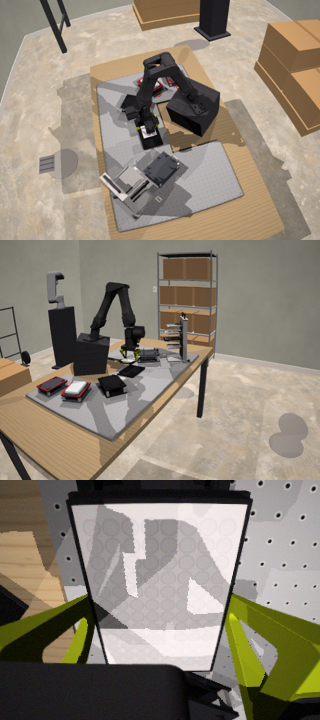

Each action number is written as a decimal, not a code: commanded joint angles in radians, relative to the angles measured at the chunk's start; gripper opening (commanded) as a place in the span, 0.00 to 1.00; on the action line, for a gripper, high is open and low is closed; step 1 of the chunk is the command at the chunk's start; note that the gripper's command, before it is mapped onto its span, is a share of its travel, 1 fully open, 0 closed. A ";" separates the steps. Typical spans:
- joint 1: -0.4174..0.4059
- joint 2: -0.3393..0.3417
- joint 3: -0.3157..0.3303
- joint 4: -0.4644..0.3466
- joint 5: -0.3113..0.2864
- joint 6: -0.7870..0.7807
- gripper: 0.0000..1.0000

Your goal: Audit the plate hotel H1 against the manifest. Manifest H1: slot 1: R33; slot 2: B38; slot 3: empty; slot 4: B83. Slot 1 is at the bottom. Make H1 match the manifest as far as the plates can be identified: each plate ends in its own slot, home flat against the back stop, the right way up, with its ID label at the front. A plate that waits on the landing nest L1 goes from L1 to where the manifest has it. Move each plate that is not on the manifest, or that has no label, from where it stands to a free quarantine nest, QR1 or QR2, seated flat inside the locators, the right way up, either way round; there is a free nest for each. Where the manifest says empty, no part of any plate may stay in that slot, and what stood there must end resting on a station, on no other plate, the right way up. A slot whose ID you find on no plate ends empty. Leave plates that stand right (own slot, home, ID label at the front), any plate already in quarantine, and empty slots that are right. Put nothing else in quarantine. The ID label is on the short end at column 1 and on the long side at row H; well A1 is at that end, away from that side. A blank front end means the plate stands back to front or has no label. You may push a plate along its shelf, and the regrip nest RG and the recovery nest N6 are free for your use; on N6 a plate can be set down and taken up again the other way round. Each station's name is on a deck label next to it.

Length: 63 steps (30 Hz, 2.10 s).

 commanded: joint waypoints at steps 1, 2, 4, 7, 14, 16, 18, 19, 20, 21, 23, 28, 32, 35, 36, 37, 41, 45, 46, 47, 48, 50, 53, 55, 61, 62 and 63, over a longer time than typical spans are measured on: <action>-0.017 -0.053 0.024 -0.057 -0.014 -0.010 0.86; -0.018 -0.063 0.026 -0.069 -0.015 -0.011 0.86; -0.021 -0.084 0.029 -0.092 -0.015 -0.014 0.86; -0.024 -0.094 0.035 -0.110 -0.016 -0.016 0.86; -0.034 -0.160 0.052 -0.195 -0.018 -0.027 0.86; -0.037 -0.178 0.058 -0.219 -0.018 -0.029 0.86; -0.040 -0.195 0.065 -0.243 -0.019 -0.032 0.86; -0.041 -0.204 0.068 -0.255 -0.019 -0.034 0.86; -0.043 -0.212 0.071 -0.267 -0.020 -0.035 0.86; -0.044 -0.221 0.075 -0.279 -0.020 -0.037 0.86; -0.044 -0.221 0.075 -0.279 -0.020 -0.037 0.86; -0.052 -0.260 0.095 -0.340 -0.021 -0.044 0.86; -0.058 -0.290 0.113 -0.388 -0.023 -0.051 0.86; -0.063 -0.311 0.127 -0.424 -0.024 -0.055 0.86; -0.064 -0.318 0.132 -0.436 -0.024 -0.057 0.86; -0.066 -0.324 0.138 -0.448 -0.024 -0.058 0.86; -0.069 -0.337 0.148 -0.472 -0.025 -0.062 0.86; -0.076 -0.361 0.171 -0.520 -0.026 -0.068 0.86; -0.077 -0.366 0.177 -0.531 -0.026 -0.070 0.86; -0.079 -0.372 0.183 -0.543 -0.027 -0.071 0.86; -0.081 -0.377 0.189 -0.555 -0.027 -0.073 0.86; -0.084 -0.388 0.201 -0.578 -0.028 -0.076 0.86; -0.089 -0.403 0.221 -0.613 -0.029 -0.081 0.86; -0.092 -0.412 0.234 -0.636 -0.029 -0.085 0.86; -0.099 -0.428 0.262 -0.682 -0.031 -0.092 0.86; -0.101 -0.432 0.270 -0.694 -0.031 -0.093 0.86; -0.103 -0.436 0.277 -0.705 -0.031 -0.095 0.86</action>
